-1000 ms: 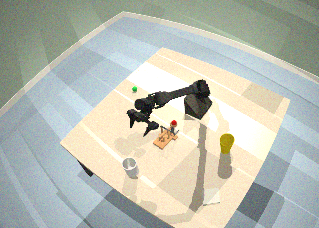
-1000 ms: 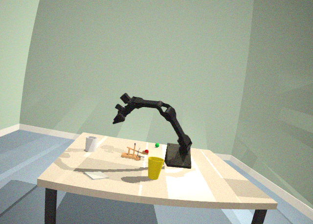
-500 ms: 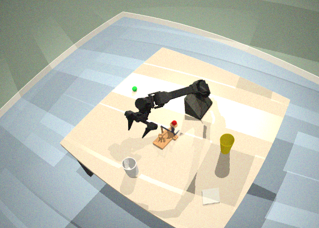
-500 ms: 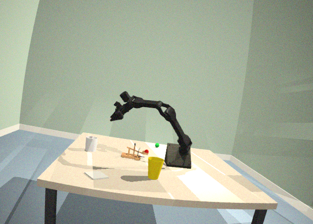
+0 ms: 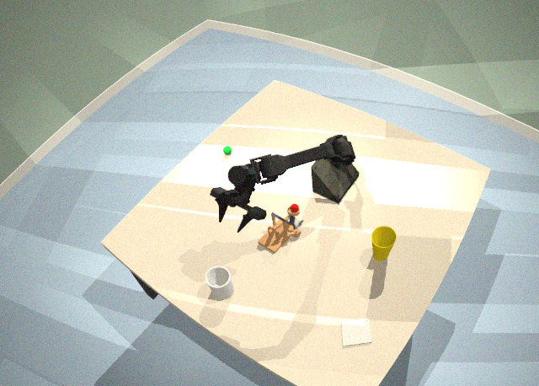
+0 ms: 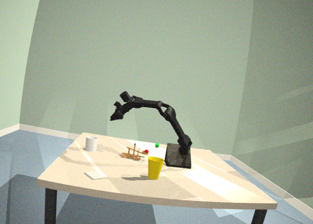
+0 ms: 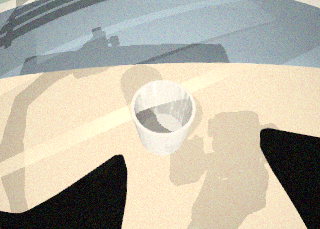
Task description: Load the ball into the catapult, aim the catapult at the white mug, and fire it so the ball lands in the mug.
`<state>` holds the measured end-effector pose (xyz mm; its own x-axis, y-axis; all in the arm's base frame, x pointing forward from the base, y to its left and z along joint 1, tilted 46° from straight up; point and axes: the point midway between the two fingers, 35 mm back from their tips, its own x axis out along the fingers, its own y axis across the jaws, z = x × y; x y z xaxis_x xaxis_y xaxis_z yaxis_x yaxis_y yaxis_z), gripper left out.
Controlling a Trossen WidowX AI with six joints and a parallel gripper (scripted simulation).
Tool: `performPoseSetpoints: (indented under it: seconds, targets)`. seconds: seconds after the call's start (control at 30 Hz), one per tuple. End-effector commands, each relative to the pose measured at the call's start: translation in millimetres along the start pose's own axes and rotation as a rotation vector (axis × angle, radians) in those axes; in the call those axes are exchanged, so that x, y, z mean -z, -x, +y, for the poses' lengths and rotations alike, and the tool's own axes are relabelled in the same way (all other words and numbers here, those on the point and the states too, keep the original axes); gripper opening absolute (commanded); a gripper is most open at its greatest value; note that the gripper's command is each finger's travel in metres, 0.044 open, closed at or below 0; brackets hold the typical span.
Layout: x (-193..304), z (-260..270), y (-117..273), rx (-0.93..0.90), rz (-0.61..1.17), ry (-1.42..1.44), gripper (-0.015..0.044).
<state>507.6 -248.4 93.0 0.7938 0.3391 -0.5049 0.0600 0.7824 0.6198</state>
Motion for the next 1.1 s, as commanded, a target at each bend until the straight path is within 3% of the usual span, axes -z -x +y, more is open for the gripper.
performPoseSetpoints:
  seconds: [0.0,0.3,0.73,1.07]
  targets:
    - [-0.8,0.9,0.2,-0.006,-0.002,-0.001,0.023]
    - [-0.8,0.9,0.2,-0.006,-0.002,-0.001,0.0]
    - [-0.4,1.4,0.1,-0.005,-0.001,0.002,0.0]
    - [28.8,28.4,-6.2,0.065,0.11,0.187,0.0]
